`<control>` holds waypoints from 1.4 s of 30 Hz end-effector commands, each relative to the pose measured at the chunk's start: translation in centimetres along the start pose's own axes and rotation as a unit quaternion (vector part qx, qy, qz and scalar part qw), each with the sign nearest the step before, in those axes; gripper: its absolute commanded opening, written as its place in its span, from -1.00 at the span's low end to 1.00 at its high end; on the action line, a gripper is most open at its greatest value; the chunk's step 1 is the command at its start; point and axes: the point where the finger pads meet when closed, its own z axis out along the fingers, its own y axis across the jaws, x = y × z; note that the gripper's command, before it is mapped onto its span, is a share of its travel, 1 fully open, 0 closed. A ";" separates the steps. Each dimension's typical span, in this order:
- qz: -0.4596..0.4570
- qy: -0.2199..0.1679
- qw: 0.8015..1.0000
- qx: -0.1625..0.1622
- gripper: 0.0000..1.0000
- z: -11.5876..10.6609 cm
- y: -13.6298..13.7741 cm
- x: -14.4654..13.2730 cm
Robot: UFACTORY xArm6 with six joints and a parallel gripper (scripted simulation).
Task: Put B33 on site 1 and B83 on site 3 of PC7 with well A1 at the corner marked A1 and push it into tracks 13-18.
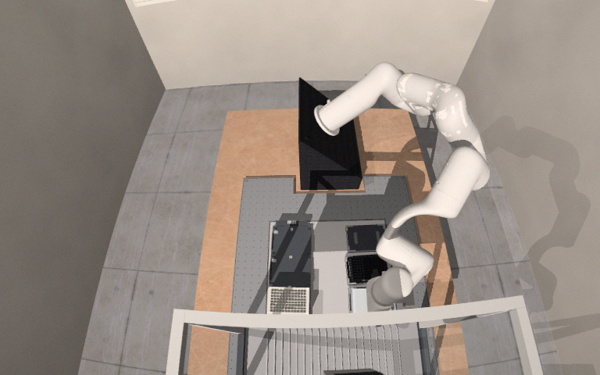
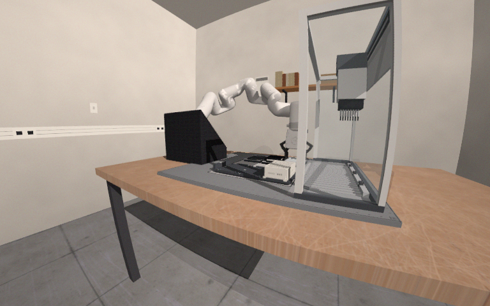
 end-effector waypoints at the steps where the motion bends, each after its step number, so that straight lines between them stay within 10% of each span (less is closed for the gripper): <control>1: 0.000 0.000 1.000 -0.002 1.00 -0.2 0.2 0.0; 5: 0.000 0.000 1.000 -0.002 1.00 -0.2 0.2 0.0; 6: 0.000 0.000 1.000 -0.002 -1.00 -0.3 0.2 0.0; 42: 0.000 0.000 1.000 -0.002 -1.00 -0.2 0.2 0.0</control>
